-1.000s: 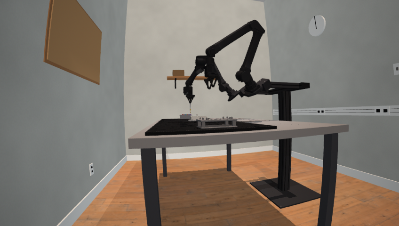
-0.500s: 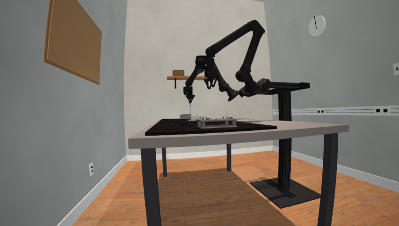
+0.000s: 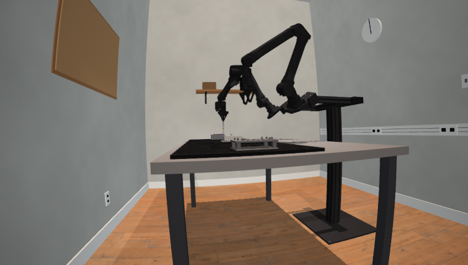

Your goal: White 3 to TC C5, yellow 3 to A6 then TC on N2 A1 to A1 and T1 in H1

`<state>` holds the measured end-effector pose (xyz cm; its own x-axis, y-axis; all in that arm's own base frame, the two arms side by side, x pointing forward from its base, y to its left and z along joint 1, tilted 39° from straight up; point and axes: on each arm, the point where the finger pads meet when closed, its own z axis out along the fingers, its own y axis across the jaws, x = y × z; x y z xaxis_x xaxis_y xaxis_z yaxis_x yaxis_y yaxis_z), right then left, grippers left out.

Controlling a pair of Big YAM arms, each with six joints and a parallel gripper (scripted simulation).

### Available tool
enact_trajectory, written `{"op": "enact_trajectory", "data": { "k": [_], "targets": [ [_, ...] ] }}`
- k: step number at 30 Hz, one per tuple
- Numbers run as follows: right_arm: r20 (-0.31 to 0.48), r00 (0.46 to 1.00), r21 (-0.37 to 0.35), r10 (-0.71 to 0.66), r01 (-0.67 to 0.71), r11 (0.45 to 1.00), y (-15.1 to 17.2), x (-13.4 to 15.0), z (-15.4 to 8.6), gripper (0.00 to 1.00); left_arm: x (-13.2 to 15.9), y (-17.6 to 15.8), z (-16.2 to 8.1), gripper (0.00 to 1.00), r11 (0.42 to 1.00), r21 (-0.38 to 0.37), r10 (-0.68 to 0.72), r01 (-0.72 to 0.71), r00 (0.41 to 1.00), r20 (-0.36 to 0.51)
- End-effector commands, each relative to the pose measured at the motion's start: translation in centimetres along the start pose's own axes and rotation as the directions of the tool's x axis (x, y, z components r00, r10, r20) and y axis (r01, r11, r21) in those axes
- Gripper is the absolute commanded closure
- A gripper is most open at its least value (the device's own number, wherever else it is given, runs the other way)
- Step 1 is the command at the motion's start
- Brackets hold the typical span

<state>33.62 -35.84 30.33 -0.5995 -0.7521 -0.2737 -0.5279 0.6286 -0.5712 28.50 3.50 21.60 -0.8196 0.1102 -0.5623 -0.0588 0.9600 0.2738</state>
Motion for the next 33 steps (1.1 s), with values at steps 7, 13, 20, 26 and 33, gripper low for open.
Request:
{"op": "enact_trajectory", "data": {
  "k": [7,13,20,26,33],
  "targets": [
    [0.0,1.0,0.023,-0.024,0.024,0.999,-1.4,-0.2,0.2,0.91,-1.2,0.2,-0.8,0.0,1.0,0.002,0.007,-0.007,1.0,0.028],
    [-0.003,0.997,0.04,-0.079,0.079,0.996,0.0,-1.8,-0.7,0.91,-1.2,0.2,-0.8,0.0,1.0,0.002,0.007,-0.007,1.0,0.028],
    [-0.002,0.998,0.042,-0.057,0.057,0.998,0.6,-2.4,-0.6,0.91,-1.2,0.2,-0.8,0.0,1.0,0.002,0.007,-0.007,1.0,0.028],
    [-0.002,0.998,0.041,-0.056,0.056,0.998,1.3,-3.1,-0.5,0.91,-1.2,0.2,-0.8,0.0,1.0,0.002,0.007,-0.007,1.0,0.028],
    [-0.008,0.999,0.021,-0.038,0.039,0.999,2.0,-2.7,0.6,0.91,-1.2,0.2,-0.8,0.0,1.0,0.002,0.007,-0.007,1.0,0.028]
  ]
}}
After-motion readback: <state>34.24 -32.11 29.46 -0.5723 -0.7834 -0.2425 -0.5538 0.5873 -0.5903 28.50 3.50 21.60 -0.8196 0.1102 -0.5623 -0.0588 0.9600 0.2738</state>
